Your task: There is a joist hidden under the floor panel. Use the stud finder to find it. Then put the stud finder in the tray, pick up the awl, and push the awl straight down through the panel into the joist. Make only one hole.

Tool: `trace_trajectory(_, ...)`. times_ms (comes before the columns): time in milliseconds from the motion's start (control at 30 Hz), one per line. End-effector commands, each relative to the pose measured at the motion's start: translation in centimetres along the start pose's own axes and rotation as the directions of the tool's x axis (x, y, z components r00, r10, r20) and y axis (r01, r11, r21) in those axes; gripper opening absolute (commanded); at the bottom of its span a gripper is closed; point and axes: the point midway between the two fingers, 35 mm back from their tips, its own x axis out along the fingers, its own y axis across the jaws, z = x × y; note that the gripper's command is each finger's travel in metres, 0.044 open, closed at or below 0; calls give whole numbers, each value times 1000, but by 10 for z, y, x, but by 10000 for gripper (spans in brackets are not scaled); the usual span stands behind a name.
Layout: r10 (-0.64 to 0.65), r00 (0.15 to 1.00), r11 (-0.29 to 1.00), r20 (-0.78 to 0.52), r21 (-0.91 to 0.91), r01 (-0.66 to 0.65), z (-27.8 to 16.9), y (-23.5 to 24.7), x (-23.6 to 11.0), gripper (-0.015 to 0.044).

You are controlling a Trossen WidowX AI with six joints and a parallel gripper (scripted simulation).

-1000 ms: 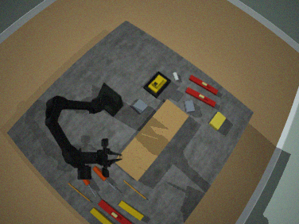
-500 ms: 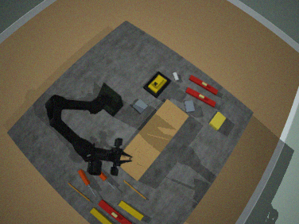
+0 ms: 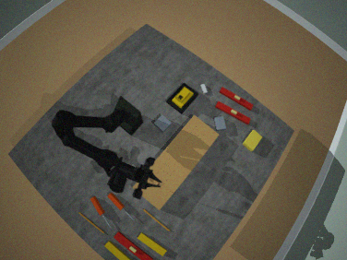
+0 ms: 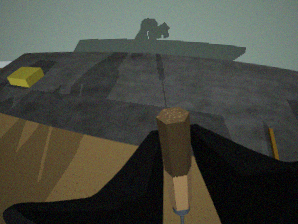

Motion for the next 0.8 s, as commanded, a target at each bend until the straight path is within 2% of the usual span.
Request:
trace_trajectory(0,-57,998,998,21,18,57,5,5,2,0)
trace_trajectory(567,-319,934,940,160,178,291,29,29,-17,0)
trace_trajectory(767,-329,930,936,166,188,298,30,29,-18,0)
